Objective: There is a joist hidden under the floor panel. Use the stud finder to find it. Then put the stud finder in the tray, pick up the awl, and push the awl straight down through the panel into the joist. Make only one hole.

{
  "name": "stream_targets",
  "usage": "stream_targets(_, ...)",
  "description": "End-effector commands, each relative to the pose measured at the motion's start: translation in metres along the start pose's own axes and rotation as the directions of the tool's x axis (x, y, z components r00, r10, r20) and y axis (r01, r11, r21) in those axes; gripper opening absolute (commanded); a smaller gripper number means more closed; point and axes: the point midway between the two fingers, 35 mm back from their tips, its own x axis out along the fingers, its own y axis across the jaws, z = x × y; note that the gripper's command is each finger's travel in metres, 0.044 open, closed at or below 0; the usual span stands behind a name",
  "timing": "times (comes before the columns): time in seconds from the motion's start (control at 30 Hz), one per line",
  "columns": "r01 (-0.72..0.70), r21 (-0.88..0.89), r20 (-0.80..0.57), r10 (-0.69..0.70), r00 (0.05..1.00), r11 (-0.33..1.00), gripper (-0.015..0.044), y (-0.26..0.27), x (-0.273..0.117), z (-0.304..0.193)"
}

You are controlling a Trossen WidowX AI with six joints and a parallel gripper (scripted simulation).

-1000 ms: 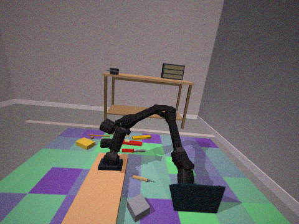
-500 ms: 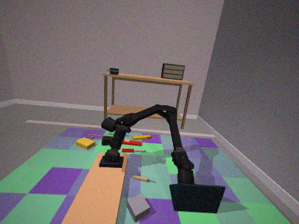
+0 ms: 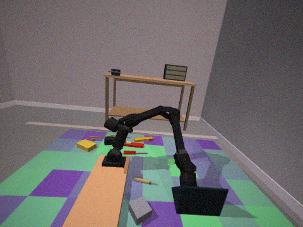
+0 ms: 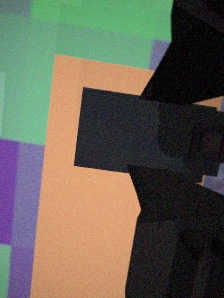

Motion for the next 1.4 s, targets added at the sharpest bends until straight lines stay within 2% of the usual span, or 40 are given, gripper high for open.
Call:
stream_targets(0.0, 0.015, 0.015, -0.004, -0.015, 1.0, 1.0, 0.0, -0.009, 0.0, -0.001)
stream_targets(0.67, 0.003, 0.009, 0.0, -0.003, 1.0, 1.0, 0.0, -0.004, -0.004, 0.002)
stream_targets(1.37, 0.011, 0.014, -0.005, -0.011, 1.0, 1.0, 0.0, -0.008, -0.096, 0.026)
